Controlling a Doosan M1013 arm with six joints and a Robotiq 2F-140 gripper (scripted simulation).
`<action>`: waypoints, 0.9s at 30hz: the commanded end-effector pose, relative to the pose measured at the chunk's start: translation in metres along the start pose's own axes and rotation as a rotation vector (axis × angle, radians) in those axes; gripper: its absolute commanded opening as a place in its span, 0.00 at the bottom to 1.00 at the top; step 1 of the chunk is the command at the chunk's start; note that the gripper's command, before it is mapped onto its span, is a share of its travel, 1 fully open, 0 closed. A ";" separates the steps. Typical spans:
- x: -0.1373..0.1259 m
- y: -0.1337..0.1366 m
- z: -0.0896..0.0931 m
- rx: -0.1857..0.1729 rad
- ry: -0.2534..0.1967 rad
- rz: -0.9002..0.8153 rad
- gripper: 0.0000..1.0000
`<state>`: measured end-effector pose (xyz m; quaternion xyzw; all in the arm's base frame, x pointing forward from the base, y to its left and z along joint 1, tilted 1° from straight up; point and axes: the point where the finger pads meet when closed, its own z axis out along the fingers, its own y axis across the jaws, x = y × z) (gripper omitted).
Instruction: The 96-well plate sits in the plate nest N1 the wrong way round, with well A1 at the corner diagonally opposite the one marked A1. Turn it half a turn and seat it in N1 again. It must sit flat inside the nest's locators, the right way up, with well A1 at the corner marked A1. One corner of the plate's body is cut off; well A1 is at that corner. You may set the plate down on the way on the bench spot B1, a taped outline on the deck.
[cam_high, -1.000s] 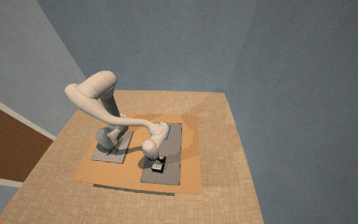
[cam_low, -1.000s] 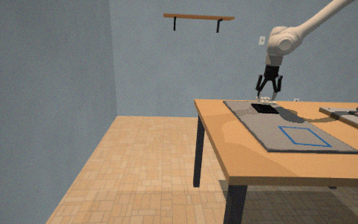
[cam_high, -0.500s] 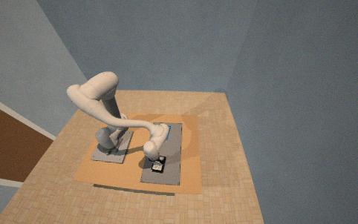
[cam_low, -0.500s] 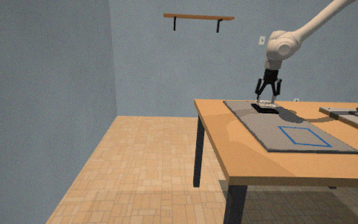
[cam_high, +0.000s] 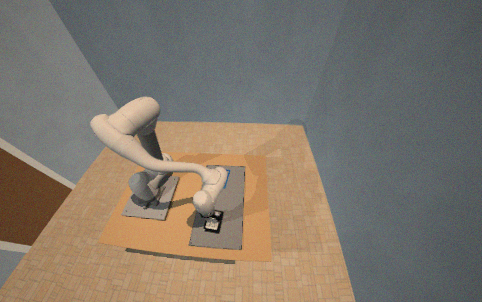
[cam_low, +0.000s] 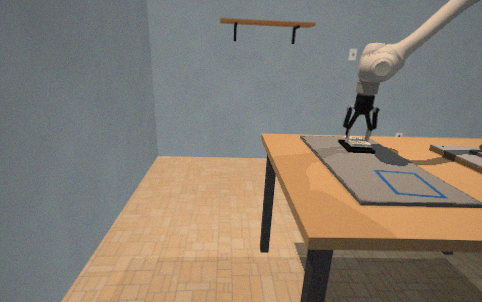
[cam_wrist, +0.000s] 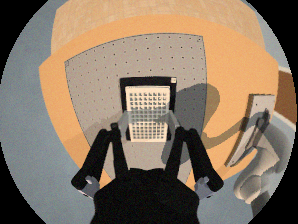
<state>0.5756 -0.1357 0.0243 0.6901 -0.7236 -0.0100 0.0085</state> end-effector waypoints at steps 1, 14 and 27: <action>0.000 0.000 0.000 0.000 0.000 0.000 0.00; 0.000 0.000 0.002 0.000 0.000 0.000 0.00; 0.000 0.000 0.004 0.000 0.000 0.000 0.00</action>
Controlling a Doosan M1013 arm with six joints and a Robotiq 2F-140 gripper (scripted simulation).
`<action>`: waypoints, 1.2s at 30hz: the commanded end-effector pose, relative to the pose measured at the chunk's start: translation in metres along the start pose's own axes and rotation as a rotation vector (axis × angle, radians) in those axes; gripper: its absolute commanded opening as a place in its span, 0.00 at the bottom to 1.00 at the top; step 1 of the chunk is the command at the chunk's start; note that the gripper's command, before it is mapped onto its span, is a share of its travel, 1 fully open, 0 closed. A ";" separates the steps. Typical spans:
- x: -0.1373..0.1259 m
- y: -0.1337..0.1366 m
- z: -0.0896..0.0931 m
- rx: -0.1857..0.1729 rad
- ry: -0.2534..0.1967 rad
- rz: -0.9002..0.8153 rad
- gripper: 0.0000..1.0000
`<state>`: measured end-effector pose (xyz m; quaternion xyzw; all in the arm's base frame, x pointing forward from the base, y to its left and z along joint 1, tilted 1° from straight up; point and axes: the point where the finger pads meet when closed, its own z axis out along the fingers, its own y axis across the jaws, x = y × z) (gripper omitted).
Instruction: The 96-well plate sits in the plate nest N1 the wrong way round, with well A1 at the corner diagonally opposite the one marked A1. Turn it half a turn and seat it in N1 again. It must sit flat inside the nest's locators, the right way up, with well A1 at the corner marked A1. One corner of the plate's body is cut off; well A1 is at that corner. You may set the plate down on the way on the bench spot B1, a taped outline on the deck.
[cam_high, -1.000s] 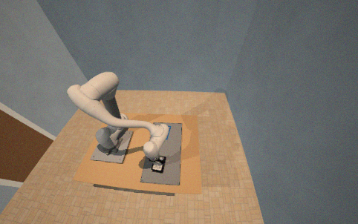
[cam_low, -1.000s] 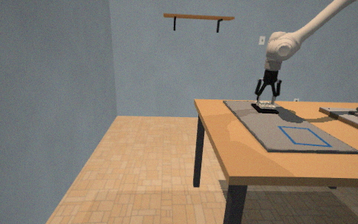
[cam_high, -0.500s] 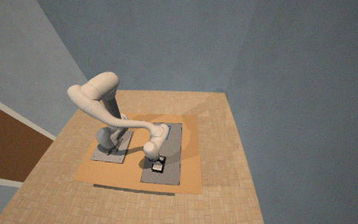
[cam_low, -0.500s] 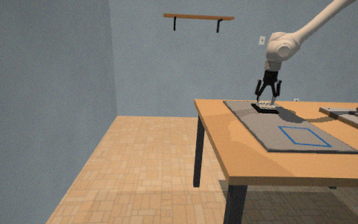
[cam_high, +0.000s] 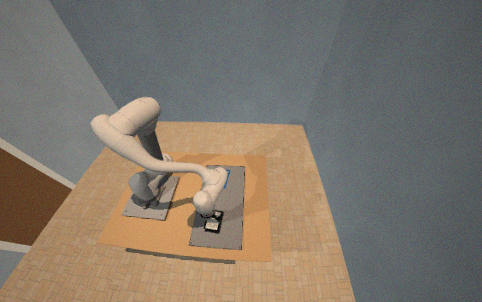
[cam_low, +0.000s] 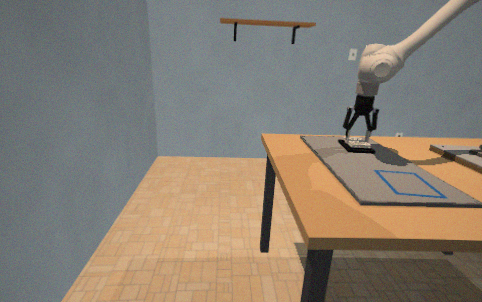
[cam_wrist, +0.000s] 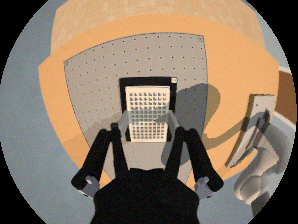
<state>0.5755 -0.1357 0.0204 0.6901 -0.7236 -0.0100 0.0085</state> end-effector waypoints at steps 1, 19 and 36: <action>0.000 0.000 0.000 0.000 0.000 0.000 0.00; 0.000 0.000 0.003 0.000 0.000 0.000 0.00; 0.000 0.000 0.005 0.000 0.000 0.000 0.00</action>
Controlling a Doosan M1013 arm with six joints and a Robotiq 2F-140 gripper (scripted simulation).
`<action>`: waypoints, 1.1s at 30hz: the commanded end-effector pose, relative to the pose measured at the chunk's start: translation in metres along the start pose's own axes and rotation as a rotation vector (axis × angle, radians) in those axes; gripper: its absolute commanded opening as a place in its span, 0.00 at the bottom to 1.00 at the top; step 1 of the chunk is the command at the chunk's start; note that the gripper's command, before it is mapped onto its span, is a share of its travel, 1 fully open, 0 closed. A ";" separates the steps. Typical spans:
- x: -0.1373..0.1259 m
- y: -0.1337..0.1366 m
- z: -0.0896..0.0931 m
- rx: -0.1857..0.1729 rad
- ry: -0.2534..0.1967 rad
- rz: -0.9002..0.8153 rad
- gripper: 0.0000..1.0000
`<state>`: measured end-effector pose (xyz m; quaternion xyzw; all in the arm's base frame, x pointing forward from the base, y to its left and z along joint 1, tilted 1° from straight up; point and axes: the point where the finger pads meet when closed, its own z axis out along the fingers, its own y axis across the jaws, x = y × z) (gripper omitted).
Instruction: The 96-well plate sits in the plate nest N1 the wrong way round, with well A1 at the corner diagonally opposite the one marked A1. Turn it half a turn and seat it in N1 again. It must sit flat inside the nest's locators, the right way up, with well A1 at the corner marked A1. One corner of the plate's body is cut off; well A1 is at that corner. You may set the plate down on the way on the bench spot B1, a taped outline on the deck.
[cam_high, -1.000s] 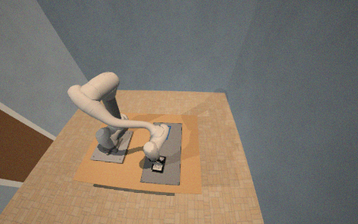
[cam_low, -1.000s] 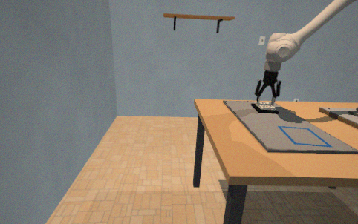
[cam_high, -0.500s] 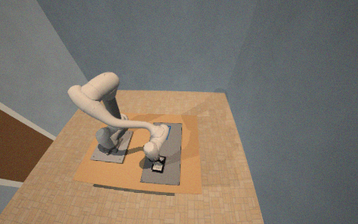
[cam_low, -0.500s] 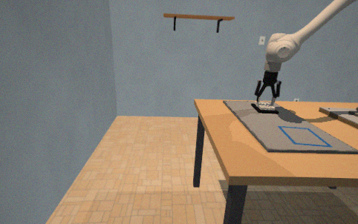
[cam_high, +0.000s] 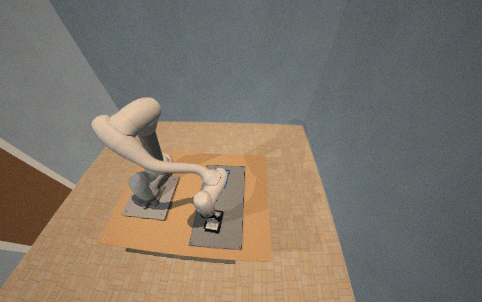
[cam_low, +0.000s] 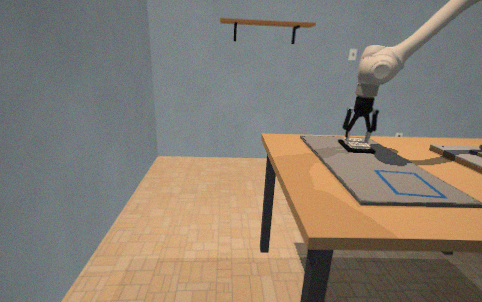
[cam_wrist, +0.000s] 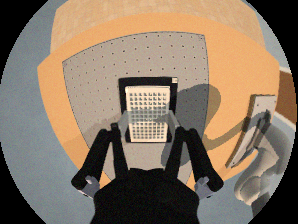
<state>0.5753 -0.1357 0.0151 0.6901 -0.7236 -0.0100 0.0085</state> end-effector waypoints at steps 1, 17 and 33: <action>0.000 0.000 0.000 0.000 0.000 0.000 0.00; 0.000 0.000 0.001 0.000 0.000 0.000 1.00; 0.000 0.000 -0.018 0.000 0.000 0.000 1.00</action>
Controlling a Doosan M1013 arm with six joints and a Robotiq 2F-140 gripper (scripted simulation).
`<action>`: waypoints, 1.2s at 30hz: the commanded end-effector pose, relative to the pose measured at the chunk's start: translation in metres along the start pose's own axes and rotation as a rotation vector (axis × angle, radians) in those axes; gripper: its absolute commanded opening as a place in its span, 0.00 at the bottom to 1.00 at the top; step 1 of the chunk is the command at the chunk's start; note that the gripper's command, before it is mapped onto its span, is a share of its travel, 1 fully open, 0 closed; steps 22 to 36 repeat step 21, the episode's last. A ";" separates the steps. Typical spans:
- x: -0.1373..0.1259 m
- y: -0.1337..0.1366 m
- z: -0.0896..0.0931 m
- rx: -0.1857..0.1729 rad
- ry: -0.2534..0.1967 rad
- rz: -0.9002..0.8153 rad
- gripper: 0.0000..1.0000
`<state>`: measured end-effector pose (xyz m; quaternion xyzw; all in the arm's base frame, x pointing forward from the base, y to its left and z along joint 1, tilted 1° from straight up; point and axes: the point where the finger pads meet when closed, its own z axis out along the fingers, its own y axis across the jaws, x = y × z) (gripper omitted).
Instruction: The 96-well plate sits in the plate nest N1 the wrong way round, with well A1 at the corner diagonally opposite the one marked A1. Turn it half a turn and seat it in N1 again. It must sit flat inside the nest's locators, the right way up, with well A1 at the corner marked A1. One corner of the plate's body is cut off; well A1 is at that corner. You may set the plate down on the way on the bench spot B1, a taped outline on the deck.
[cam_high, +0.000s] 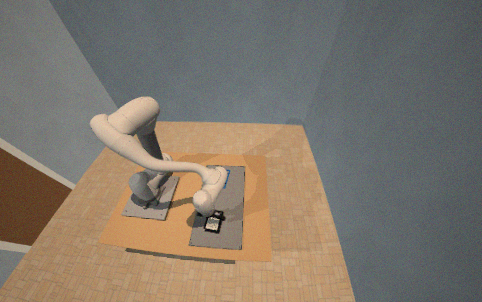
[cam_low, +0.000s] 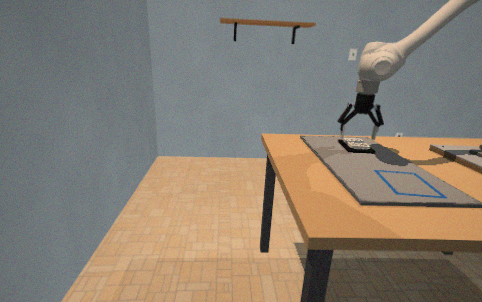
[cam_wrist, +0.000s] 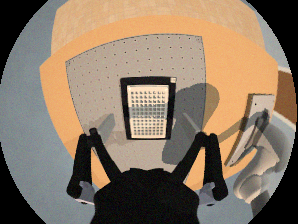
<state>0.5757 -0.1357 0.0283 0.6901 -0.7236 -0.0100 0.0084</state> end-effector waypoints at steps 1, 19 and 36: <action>0.000 0.000 -0.007 0.000 0.000 0.000 1.00; 0.000 0.000 -0.021 0.000 0.000 0.000 1.00; 0.000 0.000 -0.021 0.000 0.000 0.000 1.00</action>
